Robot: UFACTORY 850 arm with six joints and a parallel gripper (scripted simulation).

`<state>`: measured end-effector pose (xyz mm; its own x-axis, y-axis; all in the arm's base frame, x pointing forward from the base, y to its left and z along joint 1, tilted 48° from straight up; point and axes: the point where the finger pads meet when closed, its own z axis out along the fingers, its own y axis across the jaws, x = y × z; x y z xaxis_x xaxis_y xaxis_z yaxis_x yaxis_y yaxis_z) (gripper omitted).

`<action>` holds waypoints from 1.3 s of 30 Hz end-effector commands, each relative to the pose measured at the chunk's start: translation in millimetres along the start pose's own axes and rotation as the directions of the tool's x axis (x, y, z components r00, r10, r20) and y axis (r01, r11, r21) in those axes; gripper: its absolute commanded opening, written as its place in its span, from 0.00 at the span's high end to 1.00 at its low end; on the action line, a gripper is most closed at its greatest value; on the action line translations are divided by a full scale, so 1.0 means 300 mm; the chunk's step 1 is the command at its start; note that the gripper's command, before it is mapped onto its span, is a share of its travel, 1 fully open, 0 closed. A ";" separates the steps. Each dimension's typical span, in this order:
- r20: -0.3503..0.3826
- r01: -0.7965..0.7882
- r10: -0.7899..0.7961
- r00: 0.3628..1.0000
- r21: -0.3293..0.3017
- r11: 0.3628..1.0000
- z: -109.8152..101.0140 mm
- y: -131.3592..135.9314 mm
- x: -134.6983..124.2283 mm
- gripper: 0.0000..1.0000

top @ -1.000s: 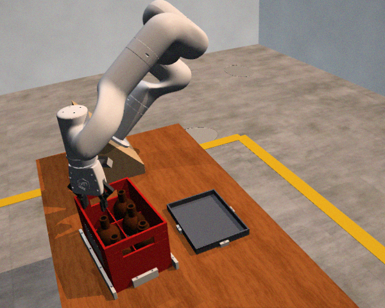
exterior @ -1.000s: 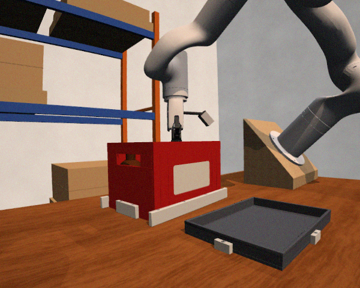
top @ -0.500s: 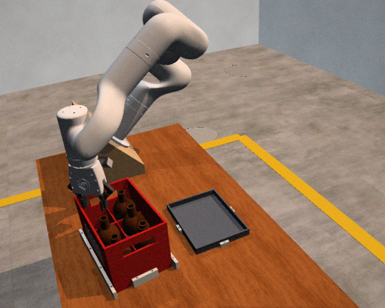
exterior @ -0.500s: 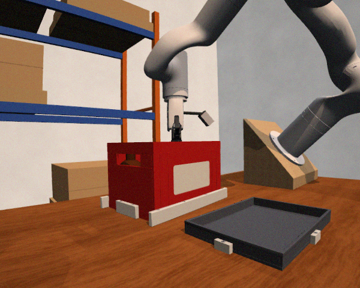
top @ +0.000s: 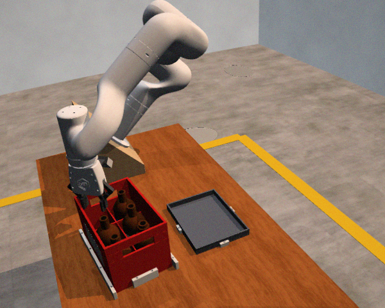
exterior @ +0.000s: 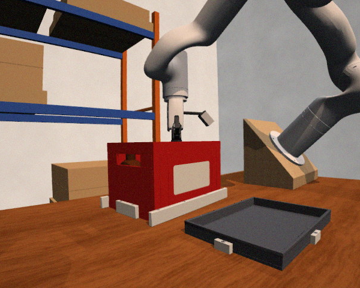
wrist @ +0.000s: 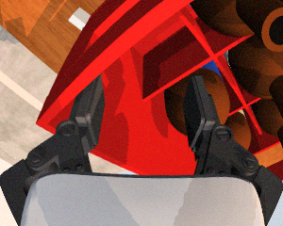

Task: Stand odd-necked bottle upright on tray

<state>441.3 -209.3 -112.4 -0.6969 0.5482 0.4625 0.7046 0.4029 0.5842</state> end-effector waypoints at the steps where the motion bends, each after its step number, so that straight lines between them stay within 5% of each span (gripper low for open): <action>1: 0.002 0.001 -0.001 1.000 0.000 1.000 -0.006 0.001 -0.002 0.35; 39: 0.002 0.001 -0.001 1.000 0.000 1.000 -0.280 0.001 -0.002 0.35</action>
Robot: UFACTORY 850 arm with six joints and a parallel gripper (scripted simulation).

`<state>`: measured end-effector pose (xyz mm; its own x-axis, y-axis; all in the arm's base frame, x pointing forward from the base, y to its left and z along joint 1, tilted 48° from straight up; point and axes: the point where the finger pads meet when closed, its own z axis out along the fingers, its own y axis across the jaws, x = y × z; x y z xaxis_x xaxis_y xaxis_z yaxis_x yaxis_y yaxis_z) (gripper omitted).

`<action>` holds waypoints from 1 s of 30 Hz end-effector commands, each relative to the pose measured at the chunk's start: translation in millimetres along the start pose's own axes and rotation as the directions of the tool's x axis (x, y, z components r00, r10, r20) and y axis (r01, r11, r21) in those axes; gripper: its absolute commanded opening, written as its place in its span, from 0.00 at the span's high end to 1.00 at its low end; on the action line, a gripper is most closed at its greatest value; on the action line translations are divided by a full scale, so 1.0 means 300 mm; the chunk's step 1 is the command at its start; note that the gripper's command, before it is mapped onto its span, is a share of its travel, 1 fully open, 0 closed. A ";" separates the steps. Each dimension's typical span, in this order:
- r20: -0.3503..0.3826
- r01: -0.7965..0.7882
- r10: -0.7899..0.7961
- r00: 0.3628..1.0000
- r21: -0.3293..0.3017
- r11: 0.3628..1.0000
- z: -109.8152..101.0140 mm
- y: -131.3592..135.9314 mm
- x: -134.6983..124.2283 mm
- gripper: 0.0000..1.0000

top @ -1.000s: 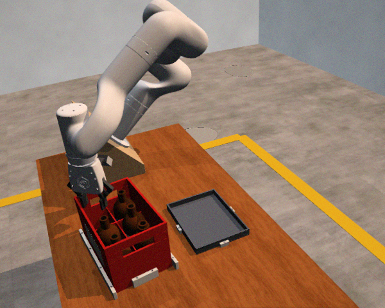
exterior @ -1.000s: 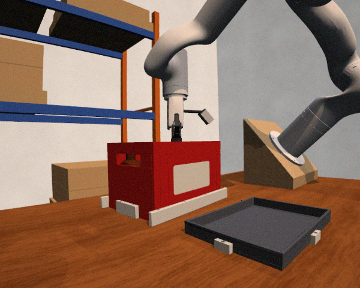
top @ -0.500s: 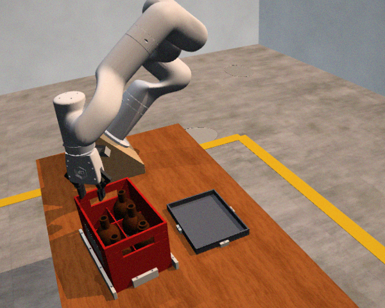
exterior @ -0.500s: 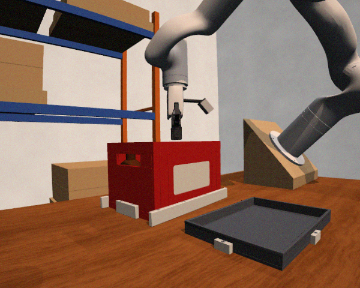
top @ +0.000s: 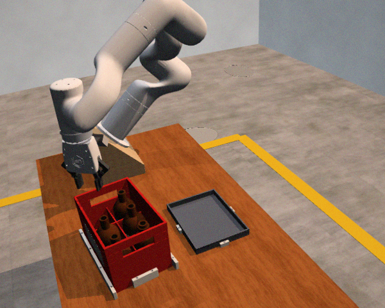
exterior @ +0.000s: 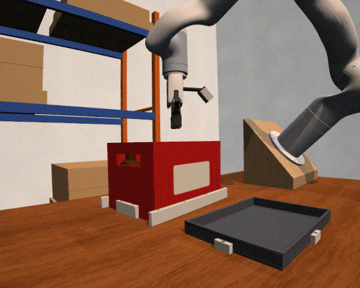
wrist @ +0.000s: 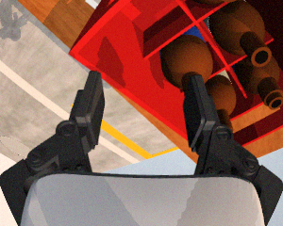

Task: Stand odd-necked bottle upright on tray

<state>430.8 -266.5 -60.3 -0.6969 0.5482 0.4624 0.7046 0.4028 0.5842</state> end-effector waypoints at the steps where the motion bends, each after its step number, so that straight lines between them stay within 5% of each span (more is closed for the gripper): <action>1: 0.002 0.001 -0.001 1.000 0.000 1.000 -0.022 0.001 -0.002 0.35; 6: 0.002 0.001 -0.001 1.000 0.000 1.000 -0.026 0.001 -0.002 0.35; 7: 0.002 0.001 -0.001 1.000 0.000 1.000 -0.026 0.001 -0.002 1.00; 30: 0.002 0.001 -0.001 1.000 0.000 1.000 -0.026 0.001 -0.002 1.00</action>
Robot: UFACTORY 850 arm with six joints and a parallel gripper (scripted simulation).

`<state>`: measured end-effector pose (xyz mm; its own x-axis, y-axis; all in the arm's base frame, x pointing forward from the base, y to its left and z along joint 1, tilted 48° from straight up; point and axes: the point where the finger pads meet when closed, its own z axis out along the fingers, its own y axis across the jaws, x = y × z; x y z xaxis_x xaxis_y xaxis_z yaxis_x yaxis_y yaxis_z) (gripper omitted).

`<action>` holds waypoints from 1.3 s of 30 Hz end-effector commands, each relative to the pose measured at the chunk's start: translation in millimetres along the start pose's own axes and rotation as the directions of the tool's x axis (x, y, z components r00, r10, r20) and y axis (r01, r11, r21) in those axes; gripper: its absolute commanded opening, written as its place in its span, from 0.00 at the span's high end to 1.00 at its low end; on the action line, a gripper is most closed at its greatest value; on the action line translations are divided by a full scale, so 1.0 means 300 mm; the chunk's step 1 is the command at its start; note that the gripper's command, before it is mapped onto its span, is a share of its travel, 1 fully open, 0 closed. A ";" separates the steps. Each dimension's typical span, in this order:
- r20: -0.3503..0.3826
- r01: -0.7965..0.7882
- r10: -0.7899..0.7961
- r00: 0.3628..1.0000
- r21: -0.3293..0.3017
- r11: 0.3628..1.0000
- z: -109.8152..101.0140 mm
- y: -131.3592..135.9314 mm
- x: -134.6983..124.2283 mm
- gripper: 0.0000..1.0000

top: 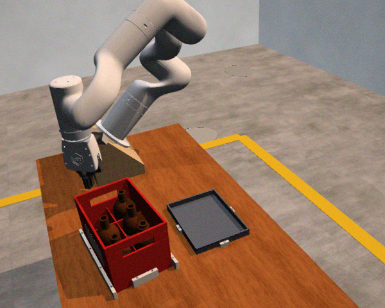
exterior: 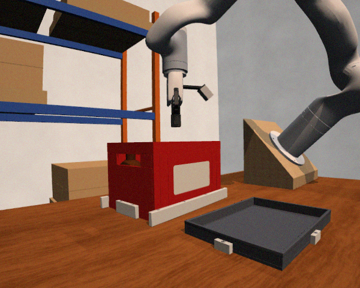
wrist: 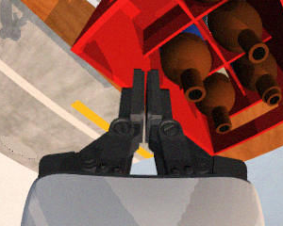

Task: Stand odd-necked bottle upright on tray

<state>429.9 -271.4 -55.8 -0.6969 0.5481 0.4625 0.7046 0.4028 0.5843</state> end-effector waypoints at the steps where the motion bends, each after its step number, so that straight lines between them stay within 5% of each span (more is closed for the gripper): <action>1: 0.002 0.001 -0.001 1.000 0.000 1.000 -0.004 0.001 -0.002 1.00; 14: 0.002 0.001 -0.001 1.000 0.000 1.000 -0.004 0.019 0.013 1.00; 23: 0.002 0.001 -0.001 1.000 0.000 1.000 -0.003 0.212 0.212 1.00; 31: 0.002 0.001 -0.001 1.000 0.000 1.000 -0.002 0.214 0.215 1.00; 32: 0.002 0.001 -0.001 1.000 0.000 1.000 -0.002 0.214 0.215 0.35; 39: 0.002 0.001 -0.001 1.000 0.000 1.000 -0.002 0.214 0.215 0.35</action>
